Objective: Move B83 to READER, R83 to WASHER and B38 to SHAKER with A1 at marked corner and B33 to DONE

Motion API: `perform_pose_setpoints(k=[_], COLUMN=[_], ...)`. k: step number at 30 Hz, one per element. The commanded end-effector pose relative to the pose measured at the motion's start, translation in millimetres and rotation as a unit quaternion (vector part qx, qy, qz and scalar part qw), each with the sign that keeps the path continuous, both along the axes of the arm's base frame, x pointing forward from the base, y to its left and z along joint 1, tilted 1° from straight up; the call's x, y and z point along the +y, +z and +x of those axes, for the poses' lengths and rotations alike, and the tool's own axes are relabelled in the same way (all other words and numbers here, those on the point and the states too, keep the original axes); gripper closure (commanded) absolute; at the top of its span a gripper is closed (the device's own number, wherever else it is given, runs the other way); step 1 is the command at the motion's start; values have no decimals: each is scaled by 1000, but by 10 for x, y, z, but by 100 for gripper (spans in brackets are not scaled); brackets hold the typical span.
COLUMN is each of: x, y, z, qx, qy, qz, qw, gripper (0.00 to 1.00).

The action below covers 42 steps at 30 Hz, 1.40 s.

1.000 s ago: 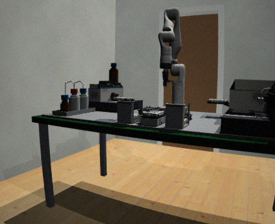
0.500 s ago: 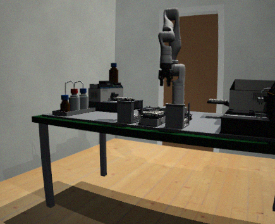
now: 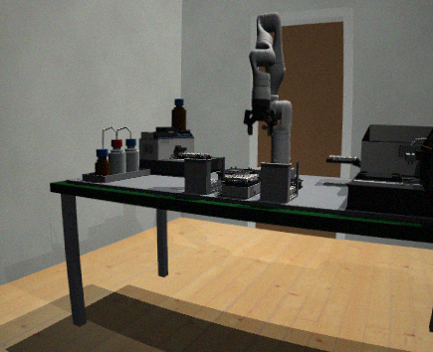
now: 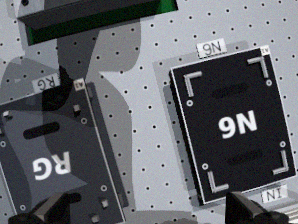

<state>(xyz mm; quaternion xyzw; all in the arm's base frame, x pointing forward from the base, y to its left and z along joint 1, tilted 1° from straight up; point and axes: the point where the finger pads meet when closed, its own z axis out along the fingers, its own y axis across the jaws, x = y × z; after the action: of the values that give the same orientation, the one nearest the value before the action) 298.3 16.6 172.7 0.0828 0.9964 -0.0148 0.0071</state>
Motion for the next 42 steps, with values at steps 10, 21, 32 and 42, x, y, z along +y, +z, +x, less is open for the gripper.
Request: perform_pose_setpoints(k=[10,21,32,42], x=[2,207,471,764], y=[3,0,-3,-7], z=[2,-109,-252,-411], qx=[4,2,2,0], qy=[108,11,11,-86], qz=[10,11,11,12], qw=[994,1000,1000,996], gripper=[0,0,0,0])
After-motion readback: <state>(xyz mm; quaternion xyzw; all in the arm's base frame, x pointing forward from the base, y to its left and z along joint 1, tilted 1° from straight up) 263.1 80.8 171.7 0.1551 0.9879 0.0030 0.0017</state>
